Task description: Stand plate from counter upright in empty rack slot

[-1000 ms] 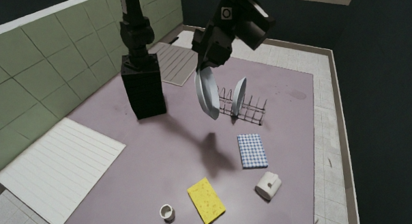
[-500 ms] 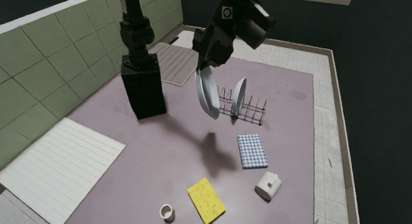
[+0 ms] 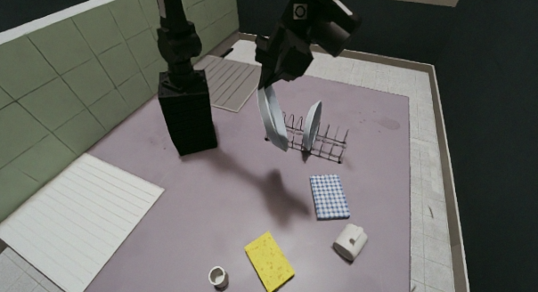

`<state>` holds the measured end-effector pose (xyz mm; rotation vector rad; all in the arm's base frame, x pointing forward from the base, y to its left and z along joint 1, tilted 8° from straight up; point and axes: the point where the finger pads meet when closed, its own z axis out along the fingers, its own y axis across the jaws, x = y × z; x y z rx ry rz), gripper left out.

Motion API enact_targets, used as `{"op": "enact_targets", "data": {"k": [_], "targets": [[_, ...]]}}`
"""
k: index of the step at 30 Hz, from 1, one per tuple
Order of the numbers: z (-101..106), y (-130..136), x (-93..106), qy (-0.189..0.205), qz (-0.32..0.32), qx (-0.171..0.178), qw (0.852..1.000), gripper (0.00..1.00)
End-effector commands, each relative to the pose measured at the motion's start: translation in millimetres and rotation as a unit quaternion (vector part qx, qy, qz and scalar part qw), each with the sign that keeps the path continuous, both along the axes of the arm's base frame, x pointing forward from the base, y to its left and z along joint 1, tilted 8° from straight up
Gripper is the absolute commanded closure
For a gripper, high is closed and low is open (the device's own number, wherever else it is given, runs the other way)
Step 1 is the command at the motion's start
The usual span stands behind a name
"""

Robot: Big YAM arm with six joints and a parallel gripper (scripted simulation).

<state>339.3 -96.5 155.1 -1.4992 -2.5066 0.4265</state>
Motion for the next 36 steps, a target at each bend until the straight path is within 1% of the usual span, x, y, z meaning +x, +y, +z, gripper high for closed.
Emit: {"op": "enact_targets", "data": {"k": [1, 10, 12, 13, 14, 19, 23, 27, 29, 32, 36], "targets": [[11.8, 6.4, 3.2, -0.023, 0.032, -0.007, 0.999, 1.0], [14.1, 22.3, 3.3, -0.033, 0.118, -0.031, 0.992, 1.0], [14.1, 22.3, 3.3, -0.033, 0.118, -0.031, 0.992, 1.0], [26.9, 23.7, 16.1, -0.053, 0.129, -0.038, 0.99, 1.0], [14.8, 26.8, 3.3, -0.036, 0.142, -0.038, 0.989, 1.0], [16.7, 39.3, 3.4, -0.044, 0.208, -0.057, 0.976, 1.0], [18.4, 50.8, 3.4, -0.051, 0.267, -0.074, 0.959, 1.0], [20.4, 63.6, 3.4, -0.059, 0.332, -0.093, 0.937, 1.0], [20.4, 63.6, 3.4, -0.059, 0.332, -0.093, 0.937, 1.0], [22.0, 74.0, 3.6, -0.066, 0.384, -0.108, 0.914, 1.0], [24.2, 88.1, 3.7, -0.074, 0.452, -0.128, 0.88, 1.0]]}}
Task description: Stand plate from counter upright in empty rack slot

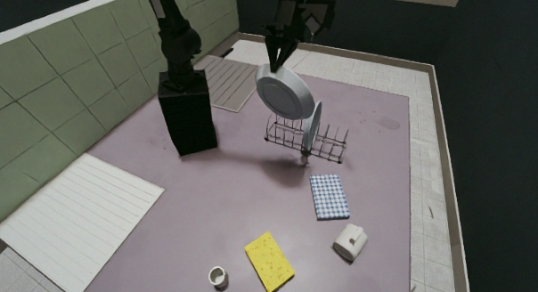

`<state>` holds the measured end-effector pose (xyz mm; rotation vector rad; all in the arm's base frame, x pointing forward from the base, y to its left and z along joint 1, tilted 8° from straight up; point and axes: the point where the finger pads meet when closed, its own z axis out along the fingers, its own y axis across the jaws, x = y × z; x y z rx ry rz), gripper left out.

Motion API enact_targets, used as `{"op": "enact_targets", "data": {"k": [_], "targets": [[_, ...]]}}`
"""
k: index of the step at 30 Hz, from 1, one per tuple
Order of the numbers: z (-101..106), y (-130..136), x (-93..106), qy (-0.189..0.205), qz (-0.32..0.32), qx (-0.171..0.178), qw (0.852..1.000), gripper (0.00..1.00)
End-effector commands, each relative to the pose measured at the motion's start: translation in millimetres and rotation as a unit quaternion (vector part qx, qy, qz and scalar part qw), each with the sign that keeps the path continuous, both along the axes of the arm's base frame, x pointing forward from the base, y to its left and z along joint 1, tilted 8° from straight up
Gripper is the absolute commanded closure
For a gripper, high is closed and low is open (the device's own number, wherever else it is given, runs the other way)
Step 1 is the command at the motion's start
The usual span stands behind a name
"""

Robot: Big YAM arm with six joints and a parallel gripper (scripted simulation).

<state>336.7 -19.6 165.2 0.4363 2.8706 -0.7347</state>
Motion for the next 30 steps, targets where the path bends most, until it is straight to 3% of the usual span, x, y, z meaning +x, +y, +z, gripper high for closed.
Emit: {"op": "enact_targets", "data": {"k": [1, 8, 11, 25, 28, 30], "targets": [[14.6, 14.7, 6.2, -0.022, 0.085, -0.009, 0.996, 1.0], [18.3, 37.7, 6.4, -0.037, 0.207, -0.045, 0.977, 1.0], [18.9, 37.3, 6.6, -0.038, 0.218, -0.051, 0.974, 1.0], [25.1, 80.7, 6.5, -0.063, 0.421, -0.108, 0.898, 1.0], [25.5, 75.5, 7.8, -0.063, 0.423, -0.112, 0.897, 1.0], [26.3, 88.3, 6.5, -0.067, 0.457, -0.119, 0.879, 1.0]]}}
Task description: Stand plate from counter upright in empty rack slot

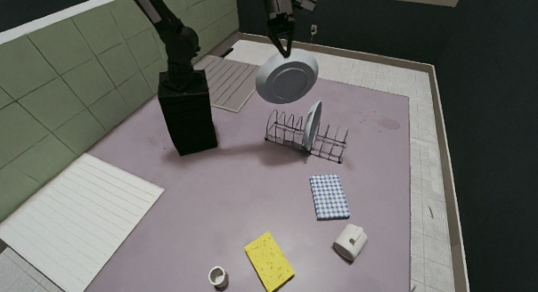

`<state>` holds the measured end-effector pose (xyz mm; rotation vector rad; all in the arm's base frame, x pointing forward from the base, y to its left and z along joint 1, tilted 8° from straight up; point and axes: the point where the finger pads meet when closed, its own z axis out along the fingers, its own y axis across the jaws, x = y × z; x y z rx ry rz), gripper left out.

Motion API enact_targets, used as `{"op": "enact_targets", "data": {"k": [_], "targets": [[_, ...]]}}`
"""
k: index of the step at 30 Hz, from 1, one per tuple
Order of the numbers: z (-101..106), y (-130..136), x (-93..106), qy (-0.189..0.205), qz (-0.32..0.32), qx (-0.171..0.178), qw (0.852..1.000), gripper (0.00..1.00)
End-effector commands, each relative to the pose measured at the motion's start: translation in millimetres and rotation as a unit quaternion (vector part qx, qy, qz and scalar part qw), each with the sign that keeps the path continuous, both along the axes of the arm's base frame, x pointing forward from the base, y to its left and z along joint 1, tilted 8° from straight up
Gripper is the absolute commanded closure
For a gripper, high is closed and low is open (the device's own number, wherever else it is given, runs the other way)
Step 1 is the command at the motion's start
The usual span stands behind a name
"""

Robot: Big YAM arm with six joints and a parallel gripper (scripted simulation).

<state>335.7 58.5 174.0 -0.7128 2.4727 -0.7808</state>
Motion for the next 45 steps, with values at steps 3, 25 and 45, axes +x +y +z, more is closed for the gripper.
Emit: {"op": "enact_targets", "data": {"k": [3, 25, 45], "targets": [[18.7, 17.4, 7.5, -0.029, 0.092, -0.021, 0.995, 1.0], [30.4, 53.7, 10.8, -0.062, 0.295, -0.083, 0.95, 1.0], [37.1, 73.1, 12.8, -0.079, 0.399, -0.116, 0.906, 1.0]]}}
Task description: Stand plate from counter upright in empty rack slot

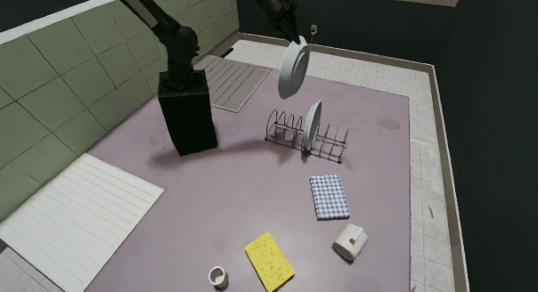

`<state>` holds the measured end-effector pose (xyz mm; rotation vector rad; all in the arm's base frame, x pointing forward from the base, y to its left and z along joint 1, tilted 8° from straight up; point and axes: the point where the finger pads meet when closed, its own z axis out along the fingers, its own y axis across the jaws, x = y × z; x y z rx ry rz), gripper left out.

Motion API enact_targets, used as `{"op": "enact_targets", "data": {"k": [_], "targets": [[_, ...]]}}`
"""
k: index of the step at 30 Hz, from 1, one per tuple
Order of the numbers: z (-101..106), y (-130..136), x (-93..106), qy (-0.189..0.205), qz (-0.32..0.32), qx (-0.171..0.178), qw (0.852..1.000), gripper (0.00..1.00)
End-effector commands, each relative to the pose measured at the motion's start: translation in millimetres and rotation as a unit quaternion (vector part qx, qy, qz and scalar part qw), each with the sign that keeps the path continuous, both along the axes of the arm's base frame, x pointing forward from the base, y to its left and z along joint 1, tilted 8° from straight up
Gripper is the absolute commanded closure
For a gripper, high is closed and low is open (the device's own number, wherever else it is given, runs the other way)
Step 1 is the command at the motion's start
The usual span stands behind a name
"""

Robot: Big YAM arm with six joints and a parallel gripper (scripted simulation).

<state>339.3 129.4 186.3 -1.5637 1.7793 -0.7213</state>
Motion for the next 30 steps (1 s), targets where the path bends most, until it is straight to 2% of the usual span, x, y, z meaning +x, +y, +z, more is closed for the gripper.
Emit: {"op": "enact_targets", "data": {"k": [1, 4, 6, 9, 30], "targets": [[29.4, 4.2, 10.8, -0.042, 0.018, 0.003, 0.999, 1.0], [31.0, 5.1, 11.4, -0.043, 0.022, 0.003, 0.999, 1.0], [25.0, 5.0, 9.0, -0.039, 0.028, -0.002, 0.999, 1.0], [30.6, 7.5, 11.1, -0.045, 0.036, -0.002, 0.998, 1.0], [29.7, 9.3, 10.4, -0.046, 0.046, -0.005, 0.998, 1.0]]}}
